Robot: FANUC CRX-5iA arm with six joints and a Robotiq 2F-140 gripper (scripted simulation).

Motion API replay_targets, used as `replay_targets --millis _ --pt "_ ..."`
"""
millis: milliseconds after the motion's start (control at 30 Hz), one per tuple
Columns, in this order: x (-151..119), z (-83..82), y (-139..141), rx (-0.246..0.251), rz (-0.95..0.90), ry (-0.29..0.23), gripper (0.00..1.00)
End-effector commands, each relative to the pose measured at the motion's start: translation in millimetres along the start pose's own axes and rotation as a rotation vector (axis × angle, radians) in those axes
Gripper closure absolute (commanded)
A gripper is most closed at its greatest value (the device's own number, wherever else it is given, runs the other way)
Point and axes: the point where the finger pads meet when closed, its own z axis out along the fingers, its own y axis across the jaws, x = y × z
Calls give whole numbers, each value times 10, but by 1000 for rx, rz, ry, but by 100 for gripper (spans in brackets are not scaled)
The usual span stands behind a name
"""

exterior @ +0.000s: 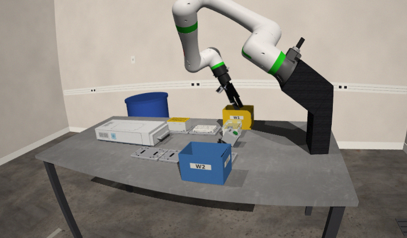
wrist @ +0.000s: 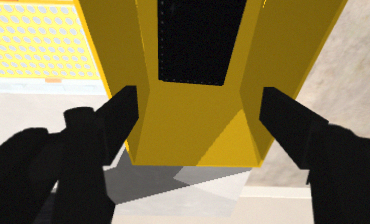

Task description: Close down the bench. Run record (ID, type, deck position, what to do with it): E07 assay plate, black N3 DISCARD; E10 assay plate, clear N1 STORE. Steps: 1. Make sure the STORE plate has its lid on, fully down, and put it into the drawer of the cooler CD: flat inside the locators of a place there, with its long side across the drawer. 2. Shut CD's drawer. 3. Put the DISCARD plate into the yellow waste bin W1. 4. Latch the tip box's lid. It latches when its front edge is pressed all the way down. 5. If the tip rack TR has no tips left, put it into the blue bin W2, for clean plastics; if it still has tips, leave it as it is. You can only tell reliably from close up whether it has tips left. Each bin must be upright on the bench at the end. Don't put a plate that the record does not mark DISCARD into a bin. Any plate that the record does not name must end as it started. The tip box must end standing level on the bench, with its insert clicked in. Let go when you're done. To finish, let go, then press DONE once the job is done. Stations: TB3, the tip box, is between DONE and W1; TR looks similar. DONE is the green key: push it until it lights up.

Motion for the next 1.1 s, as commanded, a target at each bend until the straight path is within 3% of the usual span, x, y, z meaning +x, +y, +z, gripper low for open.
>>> replay_targets --millis 0,1067 --pt "-5 -17 5 -1 0 0 30" --pt "-163 -355 4 -1 0 0 30"
